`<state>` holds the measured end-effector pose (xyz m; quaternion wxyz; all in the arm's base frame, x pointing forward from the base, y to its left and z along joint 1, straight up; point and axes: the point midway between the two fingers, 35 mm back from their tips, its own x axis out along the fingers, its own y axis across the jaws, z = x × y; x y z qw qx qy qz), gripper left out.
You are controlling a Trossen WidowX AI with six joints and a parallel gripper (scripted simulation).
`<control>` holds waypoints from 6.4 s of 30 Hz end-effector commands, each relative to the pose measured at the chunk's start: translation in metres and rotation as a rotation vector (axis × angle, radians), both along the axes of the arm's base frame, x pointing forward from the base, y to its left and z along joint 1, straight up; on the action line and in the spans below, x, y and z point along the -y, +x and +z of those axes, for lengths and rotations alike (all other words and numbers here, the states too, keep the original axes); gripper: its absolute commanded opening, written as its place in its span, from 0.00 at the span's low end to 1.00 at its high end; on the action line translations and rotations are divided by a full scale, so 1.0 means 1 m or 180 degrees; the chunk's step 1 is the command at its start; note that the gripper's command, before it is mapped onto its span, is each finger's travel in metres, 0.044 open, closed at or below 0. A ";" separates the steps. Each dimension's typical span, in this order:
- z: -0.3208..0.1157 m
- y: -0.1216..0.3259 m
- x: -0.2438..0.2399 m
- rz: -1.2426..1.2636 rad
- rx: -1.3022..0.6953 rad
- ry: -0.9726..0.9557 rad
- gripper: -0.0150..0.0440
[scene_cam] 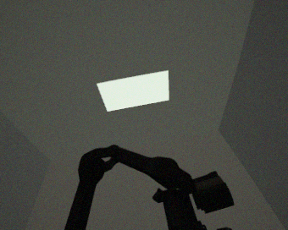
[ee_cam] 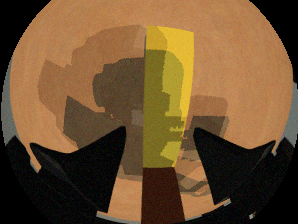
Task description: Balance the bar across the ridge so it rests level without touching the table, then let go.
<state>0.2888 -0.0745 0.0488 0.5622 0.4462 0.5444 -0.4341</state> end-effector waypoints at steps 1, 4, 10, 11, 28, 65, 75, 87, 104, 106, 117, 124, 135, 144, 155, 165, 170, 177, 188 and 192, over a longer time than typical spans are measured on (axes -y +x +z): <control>0.000 0.000 0.000 0.0000 0.0000 0.0000 0.74; 0.000 0.000 0.000 0.0000 0.0000 0.0000 0.61; 0.000 0.000 0.000 0.0000 0.0000 0.0000 0.44; 0.000 0.000 0.000 0.0000 0.0000 0.0000 0.43; 0.034 0.004 0.001 -0.0004 0.0001 -0.0006 0.25; 0.110 -0.004 -0.014 -0.0386 -0.0001 -0.0001 0.25; 0.110 -0.010 -0.053 -0.1458 -0.0001 0.0044 0.25; 0.110 -0.029 -0.096 -0.2699 -0.0010 0.0091 0.25; 0.109 -0.068 -0.145 -0.4101 -0.0030 0.0136 0.25; 0.109 -0.072 -0.149 -0.4173 -0.0032 0.0139 0.25; 0.097 -0.074 -0.152 -0.4187 -0.0033 0.0139 0.25; 0.085 -0.073 -0.152 -0.4189 -0.0033 0.0140 0.25; 0.067 -0.073 -0.153 -0.4190 -0.0033 0.0140 0.25; 0.065 -0.073 -0.153 -0.4191 -0.0033 0.0140 0.25; 0.065 -0.073 -0.153 -0.4191 -0.0033 0.0140 0.25; 0.064 -0.073 -0.153 -0.4191 -0.0033 0.0140 0.25; 0.064 -0.073 -0.153 -0.4191 -0.0033 0.0140 0.25; 0.063 -0.073 -0.153 -0.4191 -0.0033 0.0140 0.25; 0.062 -0.073 -0.153 -0.4191 -0.0033 0.0140 0.25; 0.062 -0.073 -0.153 -0.4191 -0.0033 0.0140 0.25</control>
